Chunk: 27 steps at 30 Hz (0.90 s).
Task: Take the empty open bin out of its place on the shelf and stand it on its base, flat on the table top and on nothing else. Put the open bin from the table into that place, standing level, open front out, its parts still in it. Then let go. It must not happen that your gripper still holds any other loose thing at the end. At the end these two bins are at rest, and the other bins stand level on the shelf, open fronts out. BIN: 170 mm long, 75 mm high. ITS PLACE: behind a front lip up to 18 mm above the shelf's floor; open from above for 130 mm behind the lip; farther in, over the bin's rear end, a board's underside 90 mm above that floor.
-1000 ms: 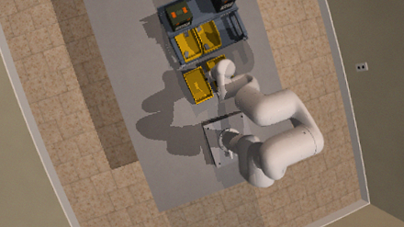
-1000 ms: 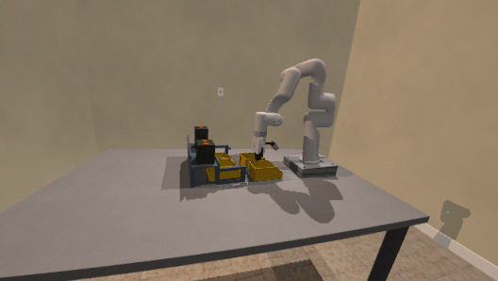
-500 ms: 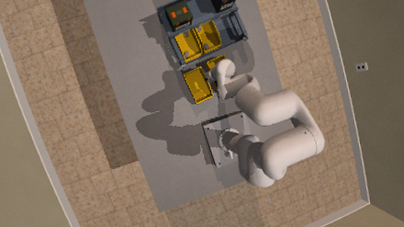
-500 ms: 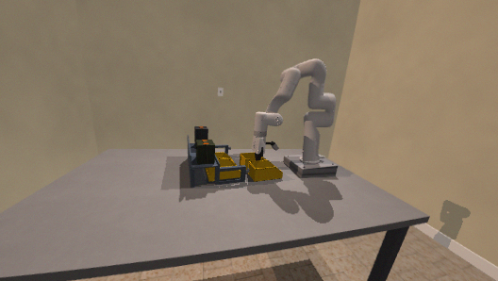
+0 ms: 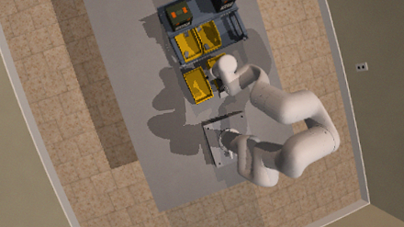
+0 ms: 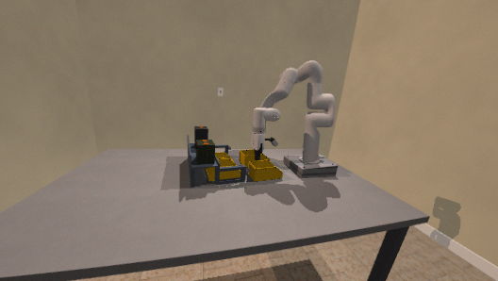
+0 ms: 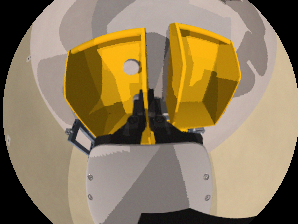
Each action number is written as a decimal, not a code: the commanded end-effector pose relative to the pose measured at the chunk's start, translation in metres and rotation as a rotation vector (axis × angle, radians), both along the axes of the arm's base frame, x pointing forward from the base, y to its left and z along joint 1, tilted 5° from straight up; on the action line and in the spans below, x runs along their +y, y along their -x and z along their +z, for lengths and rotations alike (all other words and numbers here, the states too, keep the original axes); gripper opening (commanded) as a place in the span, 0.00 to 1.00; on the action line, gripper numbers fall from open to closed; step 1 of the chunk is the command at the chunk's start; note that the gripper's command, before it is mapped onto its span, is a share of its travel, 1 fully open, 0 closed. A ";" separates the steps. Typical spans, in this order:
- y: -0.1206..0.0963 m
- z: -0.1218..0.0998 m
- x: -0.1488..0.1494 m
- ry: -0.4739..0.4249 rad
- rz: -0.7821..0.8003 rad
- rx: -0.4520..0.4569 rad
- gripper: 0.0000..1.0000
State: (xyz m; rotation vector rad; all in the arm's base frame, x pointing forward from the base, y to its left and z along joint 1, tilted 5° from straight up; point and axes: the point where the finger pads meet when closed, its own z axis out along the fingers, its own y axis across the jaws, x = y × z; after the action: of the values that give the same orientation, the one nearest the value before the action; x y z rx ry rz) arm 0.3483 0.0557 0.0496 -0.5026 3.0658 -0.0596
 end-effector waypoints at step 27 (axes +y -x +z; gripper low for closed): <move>-0.017 0.010 -0.081 0.003 0.001 -0.032 0.00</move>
State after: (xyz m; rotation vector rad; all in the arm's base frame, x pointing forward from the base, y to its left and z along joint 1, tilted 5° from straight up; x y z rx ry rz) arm 0.3569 0.0006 0.0574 -0.4939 3.0364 -0.0763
